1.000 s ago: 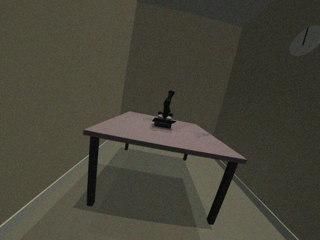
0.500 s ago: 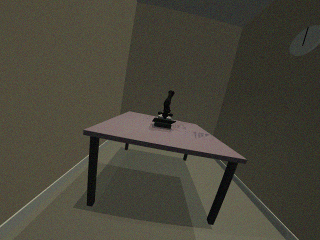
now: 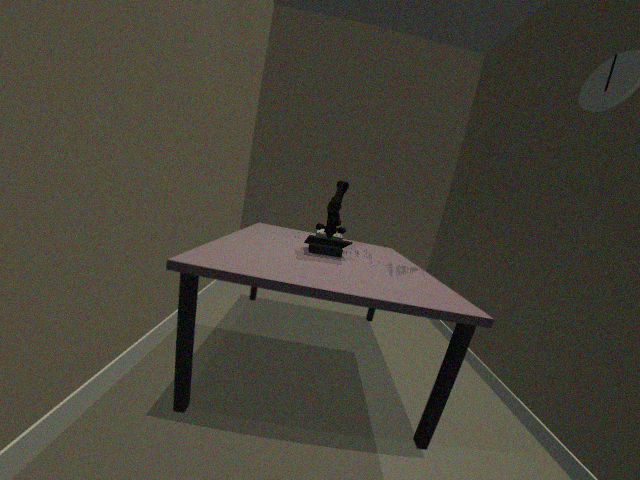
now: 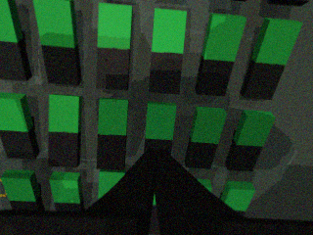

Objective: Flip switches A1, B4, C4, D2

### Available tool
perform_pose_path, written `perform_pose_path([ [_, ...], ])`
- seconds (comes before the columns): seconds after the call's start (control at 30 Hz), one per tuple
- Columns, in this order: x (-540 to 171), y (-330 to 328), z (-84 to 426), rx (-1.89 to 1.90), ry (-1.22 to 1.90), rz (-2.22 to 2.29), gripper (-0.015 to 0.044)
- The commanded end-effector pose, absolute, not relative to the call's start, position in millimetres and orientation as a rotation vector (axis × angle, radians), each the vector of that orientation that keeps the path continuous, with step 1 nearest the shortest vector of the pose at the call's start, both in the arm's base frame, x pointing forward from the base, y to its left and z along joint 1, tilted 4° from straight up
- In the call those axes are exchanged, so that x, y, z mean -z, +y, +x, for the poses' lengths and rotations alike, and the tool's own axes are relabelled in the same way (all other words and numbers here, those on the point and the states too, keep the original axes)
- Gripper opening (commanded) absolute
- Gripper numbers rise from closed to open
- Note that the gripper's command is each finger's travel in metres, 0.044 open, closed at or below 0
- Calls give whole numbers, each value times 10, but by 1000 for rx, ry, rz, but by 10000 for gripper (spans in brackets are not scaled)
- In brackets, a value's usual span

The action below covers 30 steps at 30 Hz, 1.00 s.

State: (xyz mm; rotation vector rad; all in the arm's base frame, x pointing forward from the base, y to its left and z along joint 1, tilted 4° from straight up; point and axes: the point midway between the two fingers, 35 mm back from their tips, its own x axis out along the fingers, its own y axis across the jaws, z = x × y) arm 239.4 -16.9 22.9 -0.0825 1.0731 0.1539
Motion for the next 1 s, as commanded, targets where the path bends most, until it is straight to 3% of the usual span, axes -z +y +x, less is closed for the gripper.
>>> perform_pose_path([
  [0.0,-225,-177,2402,-147,1071,-83,0],
  [0.27,-239,-171,2396,-154,1073,-83,0],
  [0.47,-782,-225,2138,-146,1098,-85,0],
  [0.67,-801,-225,2124,-146,1099,-85,0],
  [0.97,-708,199,1862,-149,1100,-81,0],
])
